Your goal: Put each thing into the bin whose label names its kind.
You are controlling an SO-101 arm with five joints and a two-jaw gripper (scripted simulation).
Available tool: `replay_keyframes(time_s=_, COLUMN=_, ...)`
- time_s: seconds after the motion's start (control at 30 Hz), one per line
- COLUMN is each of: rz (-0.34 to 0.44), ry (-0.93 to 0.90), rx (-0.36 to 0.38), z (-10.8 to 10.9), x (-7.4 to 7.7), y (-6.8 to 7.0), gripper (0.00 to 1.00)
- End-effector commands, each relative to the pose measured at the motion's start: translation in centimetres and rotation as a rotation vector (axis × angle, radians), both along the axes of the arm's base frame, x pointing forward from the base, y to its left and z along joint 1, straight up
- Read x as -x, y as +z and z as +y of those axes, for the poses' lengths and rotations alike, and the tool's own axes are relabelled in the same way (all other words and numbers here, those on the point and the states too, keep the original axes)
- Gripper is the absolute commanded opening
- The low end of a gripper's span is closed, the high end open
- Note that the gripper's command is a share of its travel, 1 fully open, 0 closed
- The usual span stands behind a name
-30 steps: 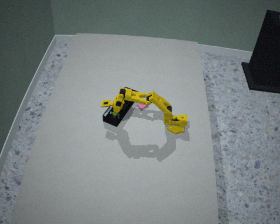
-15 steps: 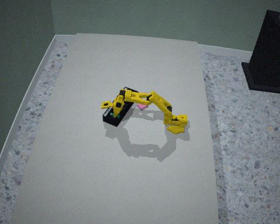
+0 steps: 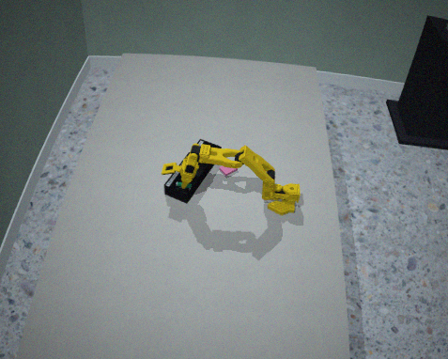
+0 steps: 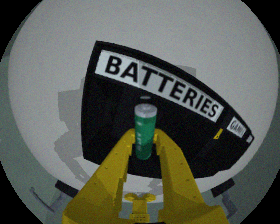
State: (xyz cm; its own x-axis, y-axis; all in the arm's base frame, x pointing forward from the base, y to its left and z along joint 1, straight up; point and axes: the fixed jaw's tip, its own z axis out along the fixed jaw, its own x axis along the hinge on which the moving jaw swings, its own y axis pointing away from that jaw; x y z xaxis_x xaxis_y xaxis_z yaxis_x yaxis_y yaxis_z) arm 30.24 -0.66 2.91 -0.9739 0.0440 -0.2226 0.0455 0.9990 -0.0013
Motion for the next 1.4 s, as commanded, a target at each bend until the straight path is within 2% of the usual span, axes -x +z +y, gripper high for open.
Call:
replay_keyframes(time_s=0.0, rz=-0.086, ry=-0.018, rx=0.001, z=-0.33, x=-0.81, y=1.84, gripper=0.0)
replay_keyframes(time_s=0.87, rz=-0.086, ry=-0.018, rx=0.001, z=-0.33, x=-0.84, y=1.5, gripper=0.0)
replay_keyframes(time_s=1.07, rz=-0.086, ry=-0.018, rx=0.001, z=-0.33, x=-0.84, y=1.5, gripper=0.02)
replay_keyframes(time_s=1.37, rz=-0.086, ry=-0.018, rx=0.001, z=-0.33, x=-0.84, y=1.5, gripper=0.1)
